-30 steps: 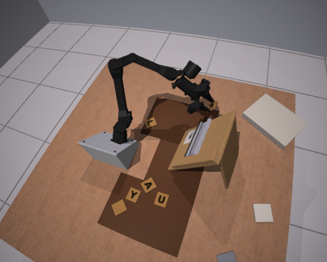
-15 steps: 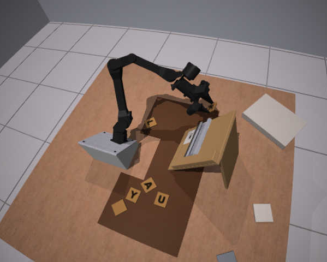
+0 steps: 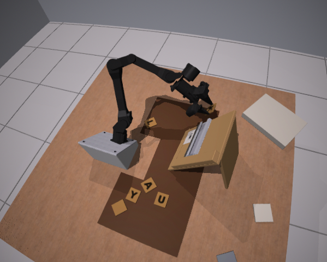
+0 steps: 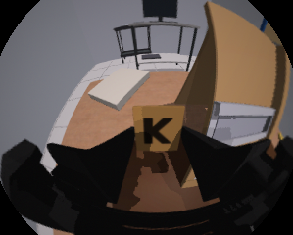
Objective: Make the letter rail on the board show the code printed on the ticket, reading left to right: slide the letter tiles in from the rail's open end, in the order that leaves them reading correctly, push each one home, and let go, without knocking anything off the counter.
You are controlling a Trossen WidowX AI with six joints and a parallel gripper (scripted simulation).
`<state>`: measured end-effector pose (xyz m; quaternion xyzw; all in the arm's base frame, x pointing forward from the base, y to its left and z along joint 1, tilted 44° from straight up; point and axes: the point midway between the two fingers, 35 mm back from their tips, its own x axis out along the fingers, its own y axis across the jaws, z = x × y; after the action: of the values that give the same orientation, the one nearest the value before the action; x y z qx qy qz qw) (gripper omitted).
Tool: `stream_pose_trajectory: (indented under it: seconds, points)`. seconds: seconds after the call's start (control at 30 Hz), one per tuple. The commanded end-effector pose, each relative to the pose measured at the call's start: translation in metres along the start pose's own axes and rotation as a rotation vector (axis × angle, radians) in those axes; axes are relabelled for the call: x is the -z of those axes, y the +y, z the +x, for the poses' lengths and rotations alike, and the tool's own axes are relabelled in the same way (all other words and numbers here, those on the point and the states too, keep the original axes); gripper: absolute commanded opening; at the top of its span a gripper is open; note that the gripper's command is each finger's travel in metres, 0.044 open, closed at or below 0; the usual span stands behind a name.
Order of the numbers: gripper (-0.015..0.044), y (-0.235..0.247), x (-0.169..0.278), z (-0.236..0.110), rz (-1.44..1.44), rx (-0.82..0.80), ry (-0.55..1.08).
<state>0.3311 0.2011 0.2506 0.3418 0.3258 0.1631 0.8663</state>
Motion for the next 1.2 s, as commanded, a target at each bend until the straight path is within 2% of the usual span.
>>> stream_pose_trajectory:
  seconds: [0.0,1.17]
  points:
    - [0.0,-0.004,0.001,0.0,-0.005,0.0,0.003]
    - [0.0,-0.021,0.001,0.001,-0.006,0.001,0.004]
